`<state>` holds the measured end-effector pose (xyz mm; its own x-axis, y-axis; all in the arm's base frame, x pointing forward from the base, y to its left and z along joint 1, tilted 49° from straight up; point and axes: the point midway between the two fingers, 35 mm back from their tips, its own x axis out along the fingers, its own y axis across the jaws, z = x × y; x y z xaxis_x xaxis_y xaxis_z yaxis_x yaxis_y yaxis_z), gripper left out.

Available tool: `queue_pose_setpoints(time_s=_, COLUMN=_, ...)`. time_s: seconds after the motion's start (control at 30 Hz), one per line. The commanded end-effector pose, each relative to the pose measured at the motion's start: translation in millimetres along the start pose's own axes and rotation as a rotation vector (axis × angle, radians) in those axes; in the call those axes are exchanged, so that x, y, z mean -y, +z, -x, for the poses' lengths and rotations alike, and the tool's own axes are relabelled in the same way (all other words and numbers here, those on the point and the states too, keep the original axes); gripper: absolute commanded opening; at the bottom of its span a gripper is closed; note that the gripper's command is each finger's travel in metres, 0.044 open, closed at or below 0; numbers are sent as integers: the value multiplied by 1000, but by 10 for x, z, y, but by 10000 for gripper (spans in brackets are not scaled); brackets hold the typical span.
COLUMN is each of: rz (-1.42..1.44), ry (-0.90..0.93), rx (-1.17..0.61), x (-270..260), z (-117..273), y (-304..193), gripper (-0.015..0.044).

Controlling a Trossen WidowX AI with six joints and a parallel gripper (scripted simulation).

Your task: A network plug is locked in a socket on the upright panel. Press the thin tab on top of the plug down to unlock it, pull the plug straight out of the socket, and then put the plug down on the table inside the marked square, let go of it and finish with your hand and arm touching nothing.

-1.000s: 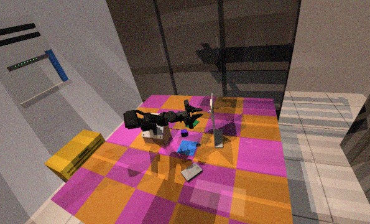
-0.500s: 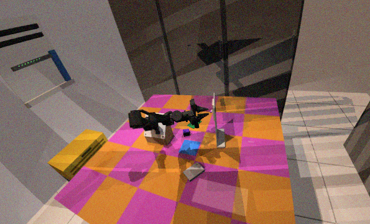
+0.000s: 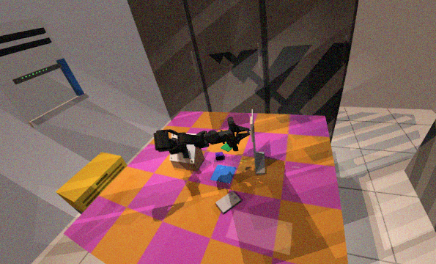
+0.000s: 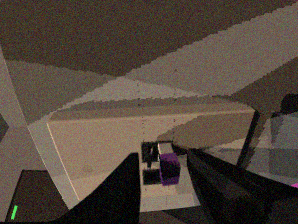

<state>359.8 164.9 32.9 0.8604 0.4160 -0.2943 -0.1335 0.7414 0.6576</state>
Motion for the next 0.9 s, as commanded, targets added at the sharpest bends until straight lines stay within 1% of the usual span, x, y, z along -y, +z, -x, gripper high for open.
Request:
queue_pose_setpoints(time_s=0.0, rz=5, ry=1, rx=-5, x=4, z=-18, y=-8, gripper=90)
queue_pose_setpoints(time_s=0.47, rz=5, ry=1, rx=-5, x=4, z=-18, y=-8, gripper=0)
queue_pose_setpoints(time_s=0.87, rz=5, ry=0, rx=-6, x=5, z=29, y=-20, gripper=0)
